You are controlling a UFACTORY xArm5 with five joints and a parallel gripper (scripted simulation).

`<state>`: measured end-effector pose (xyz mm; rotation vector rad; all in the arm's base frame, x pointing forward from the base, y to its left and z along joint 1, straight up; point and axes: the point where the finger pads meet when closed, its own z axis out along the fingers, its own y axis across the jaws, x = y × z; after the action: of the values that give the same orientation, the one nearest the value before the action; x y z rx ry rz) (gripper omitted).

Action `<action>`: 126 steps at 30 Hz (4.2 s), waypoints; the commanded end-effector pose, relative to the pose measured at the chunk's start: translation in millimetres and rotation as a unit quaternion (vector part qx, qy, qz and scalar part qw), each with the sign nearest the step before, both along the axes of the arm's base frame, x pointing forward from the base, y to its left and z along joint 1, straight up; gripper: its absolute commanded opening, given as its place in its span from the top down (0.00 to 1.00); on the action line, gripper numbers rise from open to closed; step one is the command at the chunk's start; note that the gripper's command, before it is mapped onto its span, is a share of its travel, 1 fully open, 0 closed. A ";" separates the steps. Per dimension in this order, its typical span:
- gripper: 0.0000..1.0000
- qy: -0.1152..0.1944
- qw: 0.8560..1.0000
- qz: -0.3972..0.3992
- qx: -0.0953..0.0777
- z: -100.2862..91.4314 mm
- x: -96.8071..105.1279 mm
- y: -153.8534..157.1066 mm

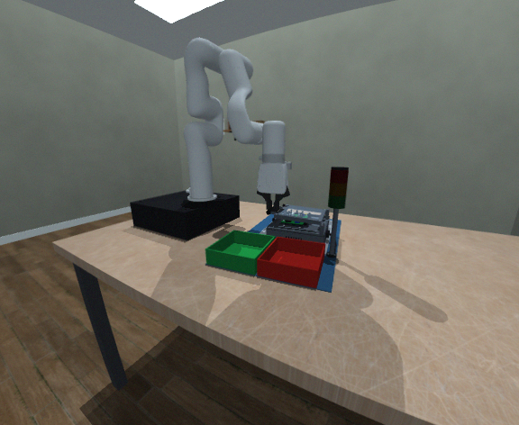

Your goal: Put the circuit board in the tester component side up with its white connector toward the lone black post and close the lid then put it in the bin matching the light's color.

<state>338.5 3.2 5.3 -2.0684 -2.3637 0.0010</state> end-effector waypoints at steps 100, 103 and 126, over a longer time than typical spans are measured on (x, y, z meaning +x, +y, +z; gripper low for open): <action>1.00 -0.002 1.000 0.000 0.000 -6.2 1.2 0.0; 1.00 -0.002 1.000 0.000 0.000 -6.2 1.2 0.0; 0.76 -0.002 1.000 0.000 0.000 -6.2 1.2 0.0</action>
<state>338.5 3.1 -1.7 -2.0685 -2.3637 0.0010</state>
